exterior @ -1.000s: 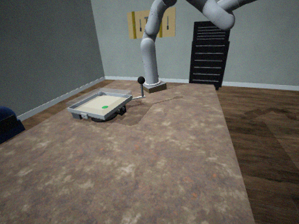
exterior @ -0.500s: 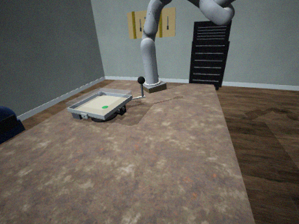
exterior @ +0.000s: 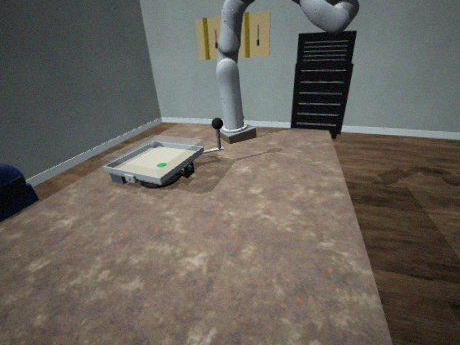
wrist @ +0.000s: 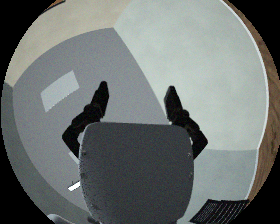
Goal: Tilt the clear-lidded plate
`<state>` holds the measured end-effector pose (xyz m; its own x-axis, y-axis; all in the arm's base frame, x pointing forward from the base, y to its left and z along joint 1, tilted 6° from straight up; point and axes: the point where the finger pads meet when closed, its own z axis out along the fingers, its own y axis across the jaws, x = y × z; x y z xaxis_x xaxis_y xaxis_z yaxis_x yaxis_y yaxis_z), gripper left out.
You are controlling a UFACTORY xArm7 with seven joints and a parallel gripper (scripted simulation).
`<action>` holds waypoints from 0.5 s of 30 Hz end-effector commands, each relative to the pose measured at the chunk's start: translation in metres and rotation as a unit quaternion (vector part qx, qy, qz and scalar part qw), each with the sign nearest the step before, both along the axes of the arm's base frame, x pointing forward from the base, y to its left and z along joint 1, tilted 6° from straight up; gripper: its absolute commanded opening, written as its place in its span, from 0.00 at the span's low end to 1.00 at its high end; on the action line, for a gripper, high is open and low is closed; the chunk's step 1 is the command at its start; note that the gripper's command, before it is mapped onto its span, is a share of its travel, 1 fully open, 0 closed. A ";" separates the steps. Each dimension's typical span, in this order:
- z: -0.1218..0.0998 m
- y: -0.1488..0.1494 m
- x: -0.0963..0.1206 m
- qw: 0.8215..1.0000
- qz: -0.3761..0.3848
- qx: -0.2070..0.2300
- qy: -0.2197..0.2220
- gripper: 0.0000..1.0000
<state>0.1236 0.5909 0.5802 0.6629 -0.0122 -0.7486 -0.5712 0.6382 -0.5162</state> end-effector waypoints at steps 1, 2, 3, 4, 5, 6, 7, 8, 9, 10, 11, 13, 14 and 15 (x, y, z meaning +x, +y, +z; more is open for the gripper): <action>0.009 -0.019 0.026 0.999 -0.035 0.005 0.007 1.00; 0.010 -0.022 0.030 0.999 -0.041 0.005 0.009 1.00; 0.011 -0.023 0.032 0.999 -0.043 0.005 0.009 1.00; 0.012 -0.028 0.037 0.999 -0.050 0.006 0.011 1.00; 0.013 -0.031 0.041 0.998 -0.056 0.006 0.013 1.00; 0.013 -0.034 0.045 0.998 -0.061 0.006 0.014 1.00; 0.014 -0.037 0.049 0.998 -0.066 0.006 0.016 1.00; 0.015 -0.040 0.053 0.997 -0.071 0.006 0.017 1.00; 0.015 -0.040 0.053 0.997 -0.071 0.006 0.017 1.00; 0.015 -0.040 0.053 0.997 -0.071 0.006 0.017 1.00; 0.018 -0.053 0.069 0.995 -0.094 0.006 0.023 1.00; 0.019 -0.073 0.091 0.992 -0.125 0.005 0.034 1.00; 0.019 -0.076 0.095 0.991 -0.131 0.005 0.036 1.00; 0.020 -0.080 0.100 0.990 -0.137 0.004 0.038 1.00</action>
<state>0.1945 0.5362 0.5952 0.6105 -0.1316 -0.7810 -0.4612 0.7426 -0.4857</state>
